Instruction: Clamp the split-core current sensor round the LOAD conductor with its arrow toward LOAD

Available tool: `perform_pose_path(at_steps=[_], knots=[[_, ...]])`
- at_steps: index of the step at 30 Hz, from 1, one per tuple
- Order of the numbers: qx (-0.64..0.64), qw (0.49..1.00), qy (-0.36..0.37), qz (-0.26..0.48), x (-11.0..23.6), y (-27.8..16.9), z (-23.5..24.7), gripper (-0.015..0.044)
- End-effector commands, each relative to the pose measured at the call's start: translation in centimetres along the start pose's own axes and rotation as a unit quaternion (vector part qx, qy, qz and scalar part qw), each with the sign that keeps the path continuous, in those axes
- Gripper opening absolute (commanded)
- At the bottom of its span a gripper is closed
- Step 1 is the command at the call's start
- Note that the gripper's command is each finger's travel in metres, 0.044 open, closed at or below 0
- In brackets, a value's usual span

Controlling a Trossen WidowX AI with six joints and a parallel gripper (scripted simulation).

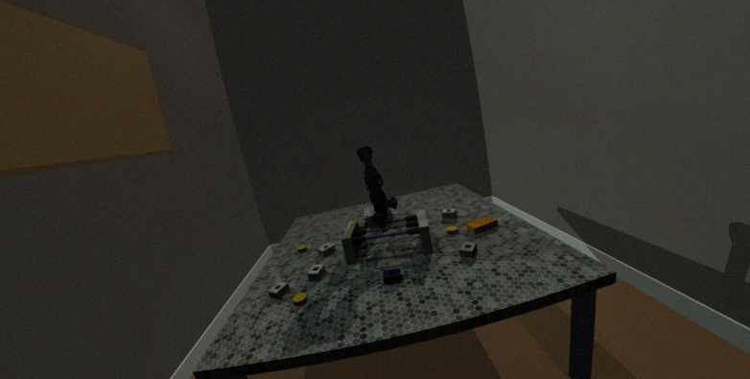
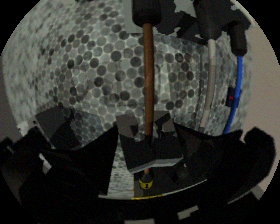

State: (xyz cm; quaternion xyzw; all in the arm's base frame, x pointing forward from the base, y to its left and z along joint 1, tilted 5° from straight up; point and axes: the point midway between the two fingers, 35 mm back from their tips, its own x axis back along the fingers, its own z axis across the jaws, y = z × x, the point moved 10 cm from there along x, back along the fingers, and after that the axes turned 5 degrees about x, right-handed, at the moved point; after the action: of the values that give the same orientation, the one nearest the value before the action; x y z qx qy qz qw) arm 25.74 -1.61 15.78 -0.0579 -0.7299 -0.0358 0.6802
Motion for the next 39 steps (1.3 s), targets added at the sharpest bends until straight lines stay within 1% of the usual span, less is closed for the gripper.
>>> perform_pose_path(at_steps=[1,35,39], knots=[[0.000,1.000,-0.001,0.001,0.01,-0.02,-0.01,0.0000],[0.000,1.000,-0.001,0.001,0.01,-0.02,-0.01,0.0000],[0.000,1.000,0.000,0.000,0.00,0.00,0.00,0.0105]])
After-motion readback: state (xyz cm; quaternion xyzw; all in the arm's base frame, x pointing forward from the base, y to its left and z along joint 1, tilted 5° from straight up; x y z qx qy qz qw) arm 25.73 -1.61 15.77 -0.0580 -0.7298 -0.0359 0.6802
